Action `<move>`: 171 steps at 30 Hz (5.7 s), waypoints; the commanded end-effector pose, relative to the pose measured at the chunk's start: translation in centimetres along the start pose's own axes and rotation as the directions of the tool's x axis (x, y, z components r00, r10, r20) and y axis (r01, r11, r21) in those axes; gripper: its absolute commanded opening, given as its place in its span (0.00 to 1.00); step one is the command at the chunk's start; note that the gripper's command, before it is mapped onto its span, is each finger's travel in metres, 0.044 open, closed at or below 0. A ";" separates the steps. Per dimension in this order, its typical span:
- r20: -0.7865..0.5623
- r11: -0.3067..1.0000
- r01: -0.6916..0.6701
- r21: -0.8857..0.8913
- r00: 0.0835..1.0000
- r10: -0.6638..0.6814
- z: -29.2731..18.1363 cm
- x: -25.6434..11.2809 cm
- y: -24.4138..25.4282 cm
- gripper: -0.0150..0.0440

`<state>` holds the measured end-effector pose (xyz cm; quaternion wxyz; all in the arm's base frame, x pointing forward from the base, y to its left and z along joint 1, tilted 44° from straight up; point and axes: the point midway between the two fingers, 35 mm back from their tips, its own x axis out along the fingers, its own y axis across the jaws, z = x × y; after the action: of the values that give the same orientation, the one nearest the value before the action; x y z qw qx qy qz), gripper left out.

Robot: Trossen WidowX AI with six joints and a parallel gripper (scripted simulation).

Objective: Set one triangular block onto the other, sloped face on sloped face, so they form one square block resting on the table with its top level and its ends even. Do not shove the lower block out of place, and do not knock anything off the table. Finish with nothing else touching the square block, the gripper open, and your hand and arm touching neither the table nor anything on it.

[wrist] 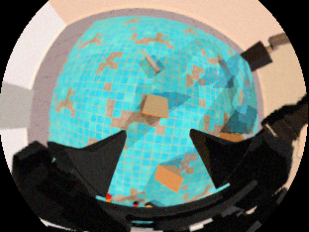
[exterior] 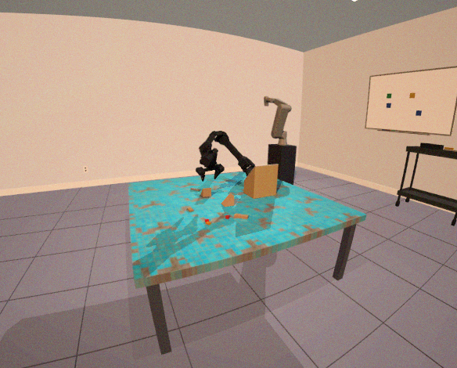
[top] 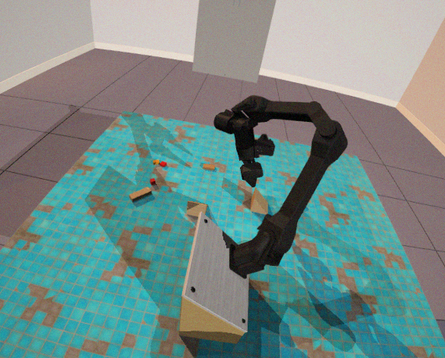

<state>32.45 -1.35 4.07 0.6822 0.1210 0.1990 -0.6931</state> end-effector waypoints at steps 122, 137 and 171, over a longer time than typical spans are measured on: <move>-0.521 0.979 0.041 0.201 0.850 0.072 4.8 11.7 -1.1 0.25; -0.797 0.979 0.039 0.200 0.588 0.140 7.4 12.3 -1.7 0.25; -0.901 0.978 0.044 0.203 0.399 0.169 9.0 13.3 -2.1 1.00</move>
<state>30.70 -17.17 6.40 0.4714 0.5528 0.4697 -0.5015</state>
